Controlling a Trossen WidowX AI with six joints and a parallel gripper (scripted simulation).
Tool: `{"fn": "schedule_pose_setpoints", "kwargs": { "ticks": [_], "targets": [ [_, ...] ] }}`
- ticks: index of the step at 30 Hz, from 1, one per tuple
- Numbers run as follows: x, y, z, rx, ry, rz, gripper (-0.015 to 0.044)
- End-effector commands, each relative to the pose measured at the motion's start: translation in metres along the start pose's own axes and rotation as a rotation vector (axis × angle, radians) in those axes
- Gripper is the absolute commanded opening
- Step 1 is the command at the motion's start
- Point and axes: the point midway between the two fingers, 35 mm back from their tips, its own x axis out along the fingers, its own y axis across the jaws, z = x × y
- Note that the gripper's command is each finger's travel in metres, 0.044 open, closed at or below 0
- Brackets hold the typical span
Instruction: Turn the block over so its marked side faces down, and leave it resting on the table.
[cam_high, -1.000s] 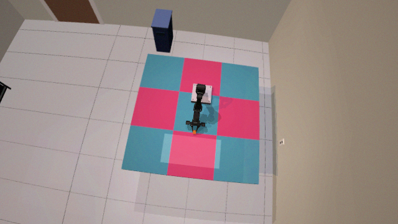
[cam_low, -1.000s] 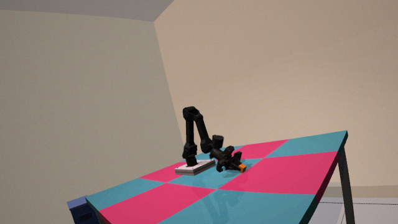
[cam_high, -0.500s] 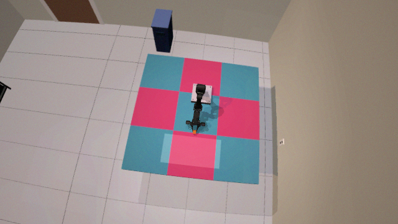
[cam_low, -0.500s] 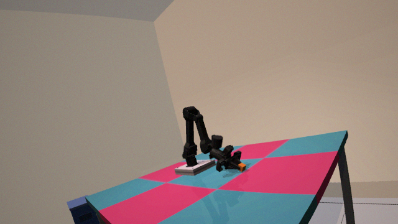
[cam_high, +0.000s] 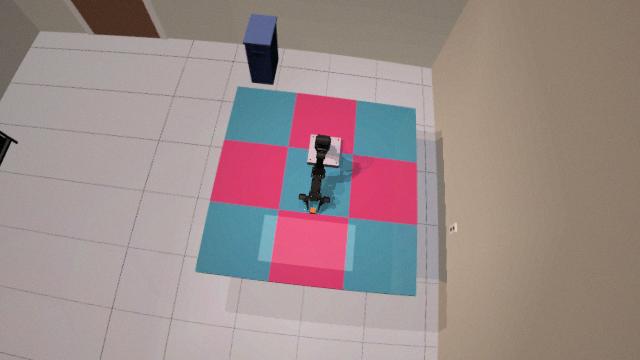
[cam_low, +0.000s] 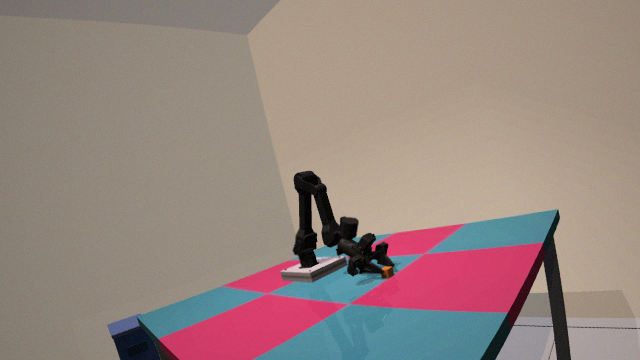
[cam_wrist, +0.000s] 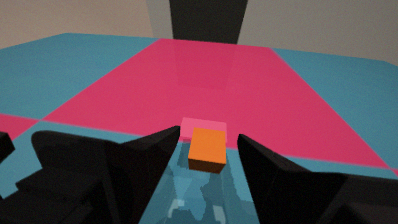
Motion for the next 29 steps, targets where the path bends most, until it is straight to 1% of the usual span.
{"fn": "schedule_pose_setpoints", "kwargs": {
  "ticks": [1, 3, 29],
  "targets": [
    [-0.0001, 0.0004, 0.0005, 0.004, -0.003, 0.003, 0.0394],
    [-0.0001, 0.0004, 0.0005, 0.004, -0.003, 0.003, 0.044],
    [-0.0001, 0.0004, 0.0005, 0.004, -0.003, 0.003, 0.044]
  ]
}}
